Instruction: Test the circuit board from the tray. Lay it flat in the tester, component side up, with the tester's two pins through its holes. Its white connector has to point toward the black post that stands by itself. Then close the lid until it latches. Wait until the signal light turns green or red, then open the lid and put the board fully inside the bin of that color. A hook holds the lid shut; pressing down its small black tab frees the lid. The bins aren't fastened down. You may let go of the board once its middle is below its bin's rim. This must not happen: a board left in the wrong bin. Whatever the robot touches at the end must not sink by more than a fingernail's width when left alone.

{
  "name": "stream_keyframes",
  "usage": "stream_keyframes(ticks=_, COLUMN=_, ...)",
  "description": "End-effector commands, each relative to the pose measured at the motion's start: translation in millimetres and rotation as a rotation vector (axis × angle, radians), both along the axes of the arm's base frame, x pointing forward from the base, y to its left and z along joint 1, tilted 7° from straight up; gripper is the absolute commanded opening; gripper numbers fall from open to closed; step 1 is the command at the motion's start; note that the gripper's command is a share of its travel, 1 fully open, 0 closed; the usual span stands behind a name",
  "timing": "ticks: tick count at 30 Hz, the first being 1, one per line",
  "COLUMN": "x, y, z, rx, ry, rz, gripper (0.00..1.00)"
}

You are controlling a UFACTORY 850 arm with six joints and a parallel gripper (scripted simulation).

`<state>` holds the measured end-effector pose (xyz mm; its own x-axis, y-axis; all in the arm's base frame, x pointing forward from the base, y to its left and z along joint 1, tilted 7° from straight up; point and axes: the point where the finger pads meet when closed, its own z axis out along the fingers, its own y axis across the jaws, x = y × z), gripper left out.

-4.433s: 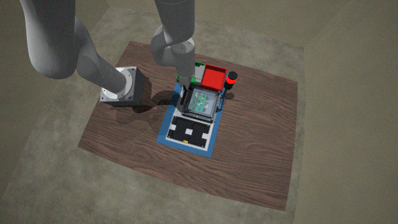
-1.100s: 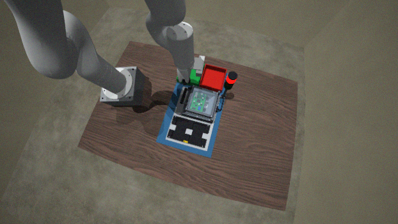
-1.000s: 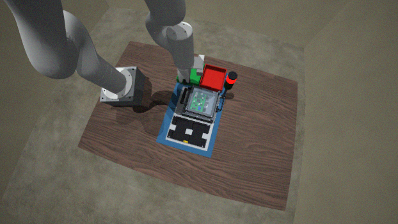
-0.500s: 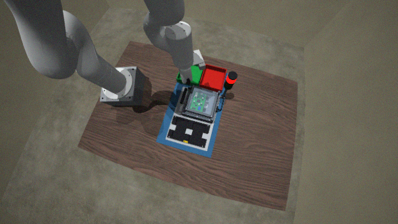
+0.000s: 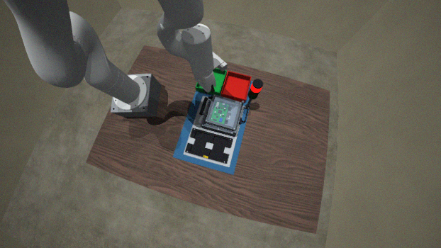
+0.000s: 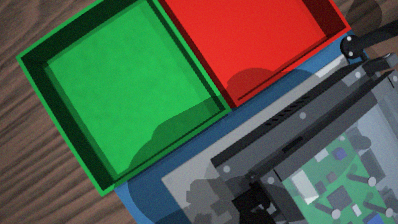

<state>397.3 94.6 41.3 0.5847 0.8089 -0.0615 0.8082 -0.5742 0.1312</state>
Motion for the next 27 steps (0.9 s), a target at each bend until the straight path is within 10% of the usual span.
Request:
stream_keyframes(ticks=1, x=0.8, y=0.3, z=0.6, rx=-0.005, ry=0.06, rz=0.156, gripper=0.0)
stream_keyframes(ticks=27, x=0.8, y=0.3, z=0.6, rx=-0.027, ry=0.113, rz=0.588, gripper=0.0)
